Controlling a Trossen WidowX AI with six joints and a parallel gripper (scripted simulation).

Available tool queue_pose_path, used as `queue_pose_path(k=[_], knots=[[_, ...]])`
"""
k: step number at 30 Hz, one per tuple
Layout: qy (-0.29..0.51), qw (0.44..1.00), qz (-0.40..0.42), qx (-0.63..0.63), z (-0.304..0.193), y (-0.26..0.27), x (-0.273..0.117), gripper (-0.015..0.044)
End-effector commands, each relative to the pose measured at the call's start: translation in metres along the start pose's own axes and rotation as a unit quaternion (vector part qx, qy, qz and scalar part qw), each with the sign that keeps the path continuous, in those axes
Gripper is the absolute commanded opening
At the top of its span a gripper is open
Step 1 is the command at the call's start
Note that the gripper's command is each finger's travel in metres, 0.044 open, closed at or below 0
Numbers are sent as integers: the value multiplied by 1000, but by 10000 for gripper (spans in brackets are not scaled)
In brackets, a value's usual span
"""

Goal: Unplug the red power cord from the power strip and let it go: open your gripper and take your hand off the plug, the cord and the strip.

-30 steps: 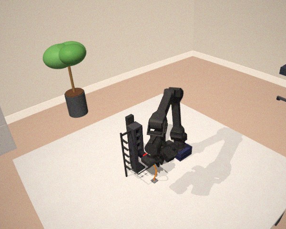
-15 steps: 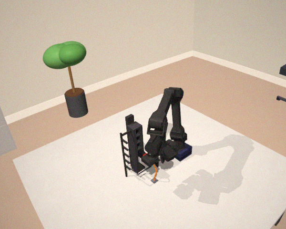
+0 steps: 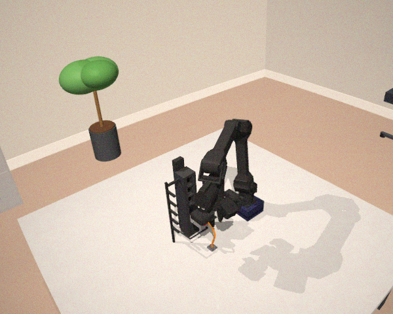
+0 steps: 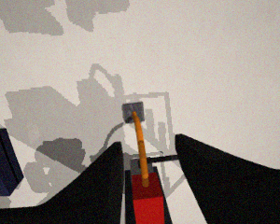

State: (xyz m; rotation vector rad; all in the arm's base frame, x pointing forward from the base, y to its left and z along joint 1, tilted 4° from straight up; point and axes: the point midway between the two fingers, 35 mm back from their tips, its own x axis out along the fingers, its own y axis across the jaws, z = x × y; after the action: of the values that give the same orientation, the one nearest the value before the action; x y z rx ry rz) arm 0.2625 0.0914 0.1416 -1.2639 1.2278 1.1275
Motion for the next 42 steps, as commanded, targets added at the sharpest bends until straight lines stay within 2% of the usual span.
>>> queue_pose_path(k=[1, 42], knots=[[1, 1000, 2, -1, -8, 1, 0, 160], [4, 1000, 2, -2, -69, 5, 0, 160]])
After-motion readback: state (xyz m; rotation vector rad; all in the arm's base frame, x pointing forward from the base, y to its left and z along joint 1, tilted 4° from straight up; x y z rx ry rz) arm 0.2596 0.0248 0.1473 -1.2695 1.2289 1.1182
